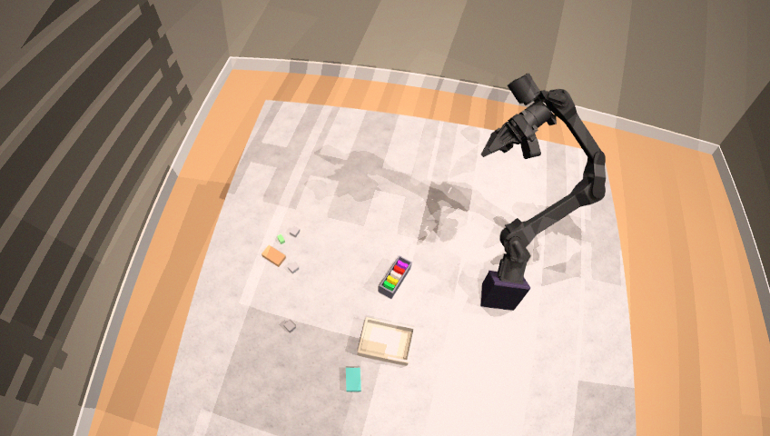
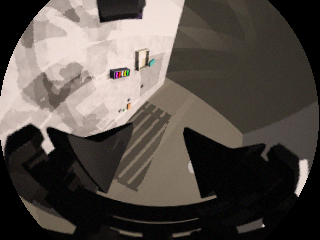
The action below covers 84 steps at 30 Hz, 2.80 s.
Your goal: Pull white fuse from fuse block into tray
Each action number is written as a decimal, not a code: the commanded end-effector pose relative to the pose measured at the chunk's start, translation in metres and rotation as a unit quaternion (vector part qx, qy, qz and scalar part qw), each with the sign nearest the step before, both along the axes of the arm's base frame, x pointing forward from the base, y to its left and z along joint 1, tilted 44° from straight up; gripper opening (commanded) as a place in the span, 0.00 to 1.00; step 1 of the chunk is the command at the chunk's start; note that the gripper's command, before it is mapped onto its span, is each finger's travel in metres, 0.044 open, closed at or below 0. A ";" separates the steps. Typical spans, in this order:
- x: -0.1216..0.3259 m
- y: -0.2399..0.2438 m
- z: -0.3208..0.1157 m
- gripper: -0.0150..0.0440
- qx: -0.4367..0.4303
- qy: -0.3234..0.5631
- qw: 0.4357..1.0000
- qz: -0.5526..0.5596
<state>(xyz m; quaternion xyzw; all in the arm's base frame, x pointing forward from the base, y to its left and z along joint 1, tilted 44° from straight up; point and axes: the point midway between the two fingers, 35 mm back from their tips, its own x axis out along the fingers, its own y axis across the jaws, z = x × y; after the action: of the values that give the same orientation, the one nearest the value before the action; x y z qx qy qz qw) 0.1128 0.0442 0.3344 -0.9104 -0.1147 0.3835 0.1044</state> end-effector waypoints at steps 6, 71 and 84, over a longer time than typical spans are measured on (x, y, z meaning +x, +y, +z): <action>0.049 -0.008 -0.022 0.53 0.097 0.112 0.972 -0.181; 0.186 -0.031 -0.328 0.37 0.446 -0.243 0.001 -0.862; 0.187 -0.032 -0.330 0.37 0.446 -0.243 0.001 -0.862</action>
<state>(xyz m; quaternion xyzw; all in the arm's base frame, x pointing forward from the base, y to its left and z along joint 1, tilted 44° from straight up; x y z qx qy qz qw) 0.3002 0.0146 0.0070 -0.1463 0.5905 -0.3573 0.7087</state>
